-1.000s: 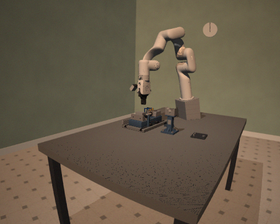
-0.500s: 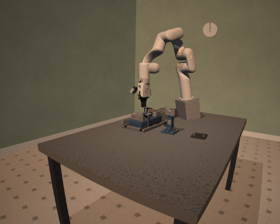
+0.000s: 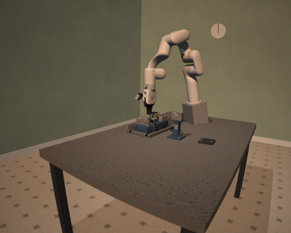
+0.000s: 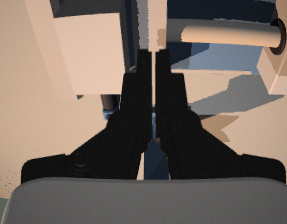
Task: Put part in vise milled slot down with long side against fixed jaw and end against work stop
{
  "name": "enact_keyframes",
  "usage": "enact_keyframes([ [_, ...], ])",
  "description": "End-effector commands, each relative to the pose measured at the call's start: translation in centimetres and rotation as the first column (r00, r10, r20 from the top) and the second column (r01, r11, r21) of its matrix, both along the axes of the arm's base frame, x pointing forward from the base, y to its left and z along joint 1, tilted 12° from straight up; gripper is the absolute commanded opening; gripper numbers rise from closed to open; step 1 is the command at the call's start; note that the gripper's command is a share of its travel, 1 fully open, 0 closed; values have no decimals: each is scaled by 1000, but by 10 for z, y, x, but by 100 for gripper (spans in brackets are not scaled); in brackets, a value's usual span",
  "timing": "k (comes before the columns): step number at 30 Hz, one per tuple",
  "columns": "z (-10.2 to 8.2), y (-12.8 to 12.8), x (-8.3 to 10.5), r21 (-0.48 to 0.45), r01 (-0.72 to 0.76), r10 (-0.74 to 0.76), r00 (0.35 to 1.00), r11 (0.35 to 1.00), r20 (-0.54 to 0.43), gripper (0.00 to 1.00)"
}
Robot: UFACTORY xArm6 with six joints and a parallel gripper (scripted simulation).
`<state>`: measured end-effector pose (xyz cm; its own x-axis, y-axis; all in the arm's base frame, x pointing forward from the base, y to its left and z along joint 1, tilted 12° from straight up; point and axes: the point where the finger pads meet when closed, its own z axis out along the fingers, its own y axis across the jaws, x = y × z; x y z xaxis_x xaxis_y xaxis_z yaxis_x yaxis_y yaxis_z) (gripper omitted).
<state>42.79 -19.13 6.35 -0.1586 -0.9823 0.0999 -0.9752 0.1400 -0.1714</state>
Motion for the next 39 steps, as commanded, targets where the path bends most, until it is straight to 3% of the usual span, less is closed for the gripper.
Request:
enact_keyframes([
  [1,0,-1,2,-2,0,0,1000,1000,4,0],
  [39,-7,-2,3,-2,0,0,1000,1000,4,0],
])
